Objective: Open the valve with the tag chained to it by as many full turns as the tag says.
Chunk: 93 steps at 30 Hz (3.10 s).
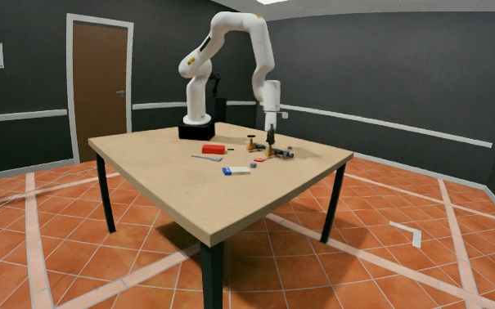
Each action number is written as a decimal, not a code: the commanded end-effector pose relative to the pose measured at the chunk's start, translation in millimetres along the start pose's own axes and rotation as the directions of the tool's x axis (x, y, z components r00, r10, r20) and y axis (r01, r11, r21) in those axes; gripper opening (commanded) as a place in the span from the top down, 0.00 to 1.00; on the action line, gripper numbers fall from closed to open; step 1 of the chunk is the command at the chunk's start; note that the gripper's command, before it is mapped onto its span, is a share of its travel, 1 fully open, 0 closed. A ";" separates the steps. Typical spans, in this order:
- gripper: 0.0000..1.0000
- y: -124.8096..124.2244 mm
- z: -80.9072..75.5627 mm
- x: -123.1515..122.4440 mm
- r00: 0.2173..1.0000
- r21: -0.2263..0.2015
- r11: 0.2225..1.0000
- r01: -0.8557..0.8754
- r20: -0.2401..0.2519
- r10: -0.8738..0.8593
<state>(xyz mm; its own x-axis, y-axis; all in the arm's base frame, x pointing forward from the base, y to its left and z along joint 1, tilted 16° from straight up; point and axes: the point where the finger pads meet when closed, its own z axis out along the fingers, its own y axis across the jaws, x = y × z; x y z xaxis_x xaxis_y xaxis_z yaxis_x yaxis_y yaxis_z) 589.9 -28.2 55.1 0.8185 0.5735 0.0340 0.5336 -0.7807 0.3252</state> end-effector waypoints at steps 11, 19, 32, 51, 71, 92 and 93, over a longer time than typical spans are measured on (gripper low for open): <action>0.00 0.7 -0.6 0.6 1.000 -0.001 1.000 -0.001 -0.001 0.001; 0.00 0.7 -0.6 0.6 0.999 -0.001 0.999 -0.044 -0.001 0.044; 0.00 0.7 -0.6 0.6 0.906 -0.001 0.906 -0.424 -0.001 0.424; 0.00 0.7 -0.6 0.6 0.172 0.003 0.172 -0.985 0.039 0.984; 0.00 0.7 -0.6 0.6 -0.722 -0.049 -0.720 -0.692 0.071 0.689; 0.00 0.7 -0.6 0.6 -0.985 0.001 -0.985 -0.173 0.001 0.173; 0.00 0.7 -0.6 0.6 -0.985 0.001 -0.985 -0.173 0.001 0.173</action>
<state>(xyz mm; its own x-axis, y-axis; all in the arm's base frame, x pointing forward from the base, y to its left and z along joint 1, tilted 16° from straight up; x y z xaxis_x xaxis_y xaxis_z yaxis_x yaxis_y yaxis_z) 590.6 -28.6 55.5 -0.6920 -0.7219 -0.0045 -0.7056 0.6777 -0.2070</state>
